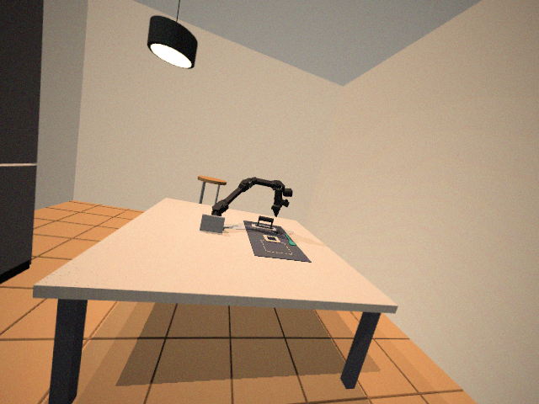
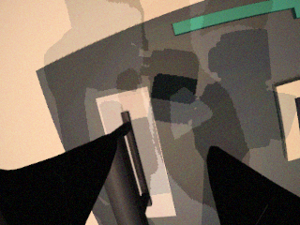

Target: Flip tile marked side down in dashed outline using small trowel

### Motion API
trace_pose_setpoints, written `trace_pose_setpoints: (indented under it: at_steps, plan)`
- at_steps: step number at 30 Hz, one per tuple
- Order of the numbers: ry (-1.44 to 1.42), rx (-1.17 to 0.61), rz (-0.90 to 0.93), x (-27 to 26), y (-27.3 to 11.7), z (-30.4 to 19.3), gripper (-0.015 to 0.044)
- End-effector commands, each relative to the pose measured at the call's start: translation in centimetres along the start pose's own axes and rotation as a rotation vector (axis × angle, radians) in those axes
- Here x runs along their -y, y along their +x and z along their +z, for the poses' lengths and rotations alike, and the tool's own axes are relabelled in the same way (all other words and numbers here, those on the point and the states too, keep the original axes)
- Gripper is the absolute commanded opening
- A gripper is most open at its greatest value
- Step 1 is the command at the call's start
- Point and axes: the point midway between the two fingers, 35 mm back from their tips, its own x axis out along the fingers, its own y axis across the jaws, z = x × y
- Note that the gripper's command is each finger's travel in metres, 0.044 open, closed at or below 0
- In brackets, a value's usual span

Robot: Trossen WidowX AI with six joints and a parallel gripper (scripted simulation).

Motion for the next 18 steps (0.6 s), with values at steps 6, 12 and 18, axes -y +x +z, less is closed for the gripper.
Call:
trace_pose_setpoints:
  at_steps: [6,12,18]
  plan:
    - [-0.291,-0.117,-0.059,-3.4,0.8,-5.9,0.0270]
    - [-0.369,-0.151,-0.070,-4.2,0.9,-7.5,0.0270]
    - [-0.366,-0.152,-0.070,-4.1,1.5,-7.6,0.0270]
